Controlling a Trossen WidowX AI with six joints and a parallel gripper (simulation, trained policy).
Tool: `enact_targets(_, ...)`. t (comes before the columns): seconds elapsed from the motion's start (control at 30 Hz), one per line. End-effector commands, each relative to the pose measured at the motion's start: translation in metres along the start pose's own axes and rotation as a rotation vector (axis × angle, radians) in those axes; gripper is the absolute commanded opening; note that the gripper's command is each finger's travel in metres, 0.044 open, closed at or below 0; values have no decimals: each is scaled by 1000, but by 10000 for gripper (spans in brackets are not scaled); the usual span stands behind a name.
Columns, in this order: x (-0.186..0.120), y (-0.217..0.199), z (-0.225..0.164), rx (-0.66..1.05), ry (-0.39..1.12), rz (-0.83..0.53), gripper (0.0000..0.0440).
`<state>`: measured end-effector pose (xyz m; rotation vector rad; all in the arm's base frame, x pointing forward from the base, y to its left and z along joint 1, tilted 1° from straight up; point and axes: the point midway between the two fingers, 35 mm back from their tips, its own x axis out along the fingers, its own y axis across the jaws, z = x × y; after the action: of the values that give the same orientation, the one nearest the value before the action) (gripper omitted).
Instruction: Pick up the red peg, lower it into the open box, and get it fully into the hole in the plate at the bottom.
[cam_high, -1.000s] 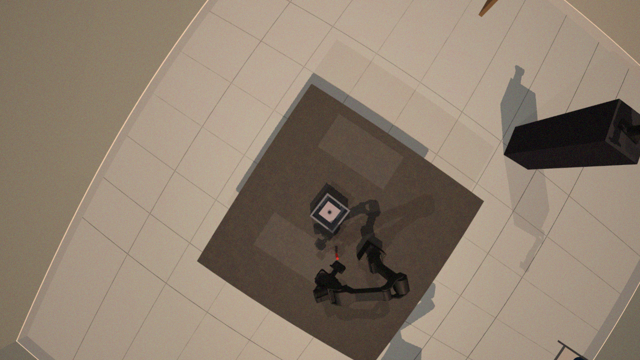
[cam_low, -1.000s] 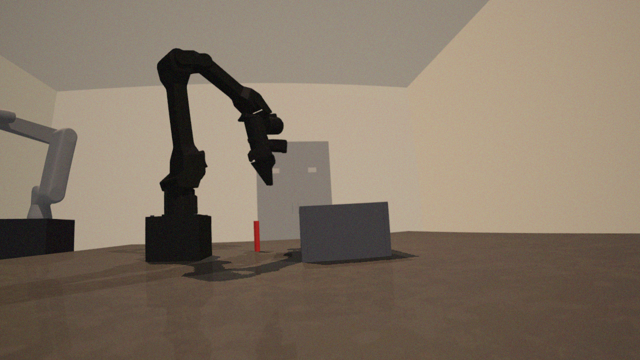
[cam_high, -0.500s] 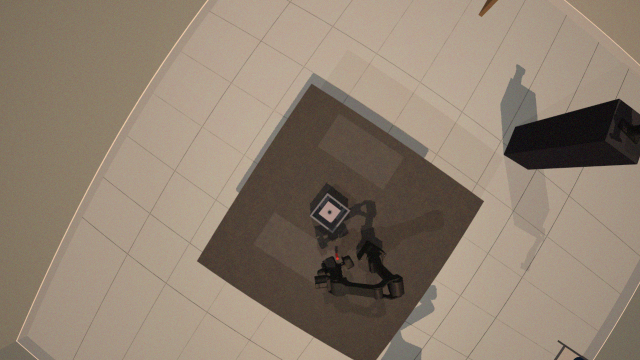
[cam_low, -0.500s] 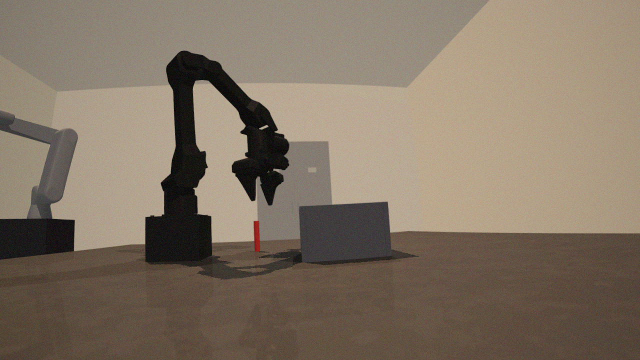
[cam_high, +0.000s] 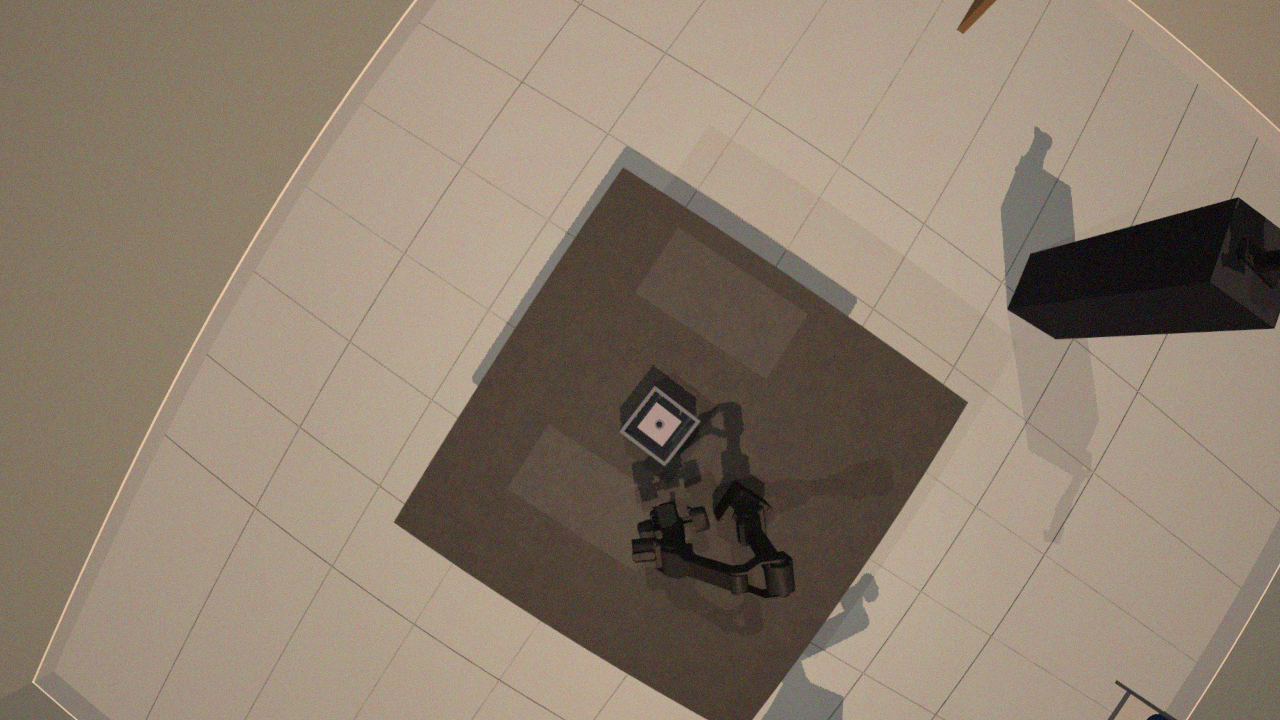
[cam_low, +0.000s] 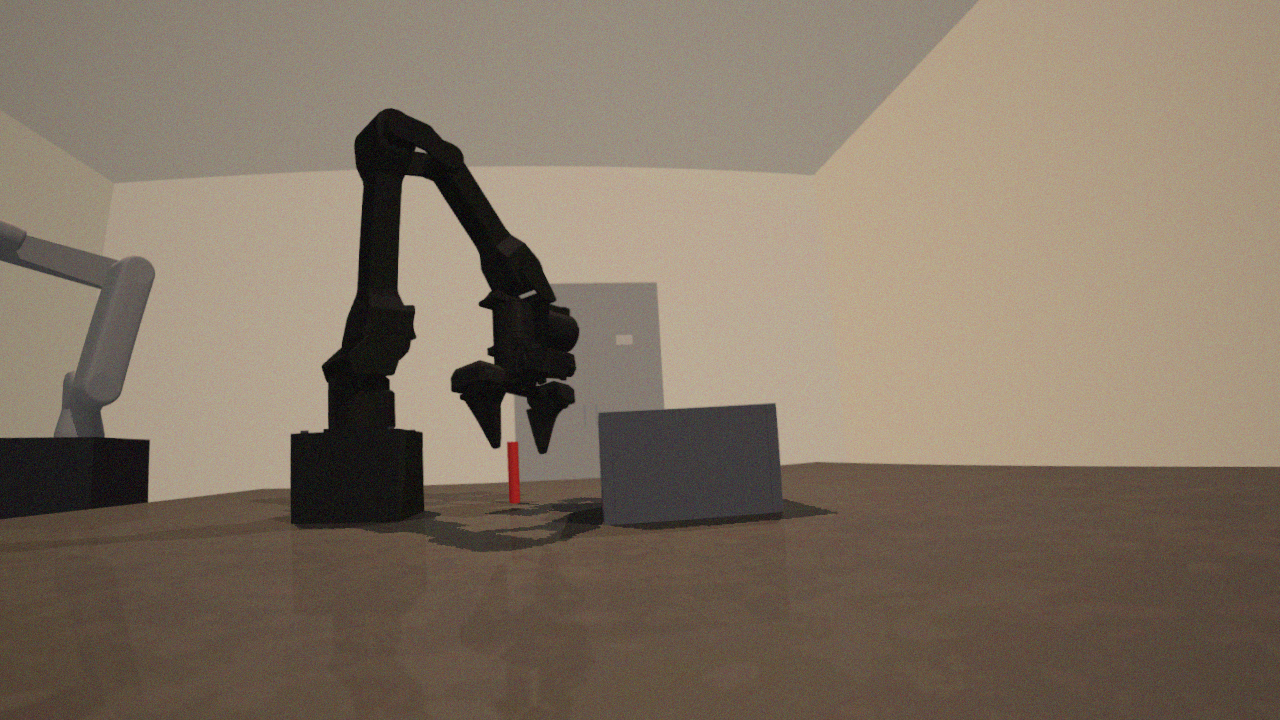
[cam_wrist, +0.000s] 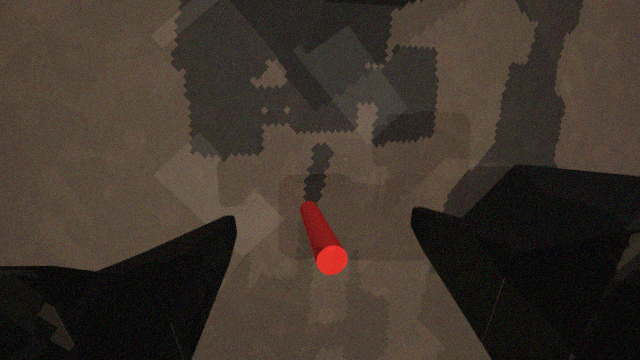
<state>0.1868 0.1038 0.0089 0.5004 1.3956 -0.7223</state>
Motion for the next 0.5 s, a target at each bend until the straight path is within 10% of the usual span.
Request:
enact_targets(0.0,13,0,-2,32,-11,9,423)
enact_targets(0.2,31,0,-6,72,-17,29,410)
enact_targets(0.47,44,-6,-14,120,18,12,234)
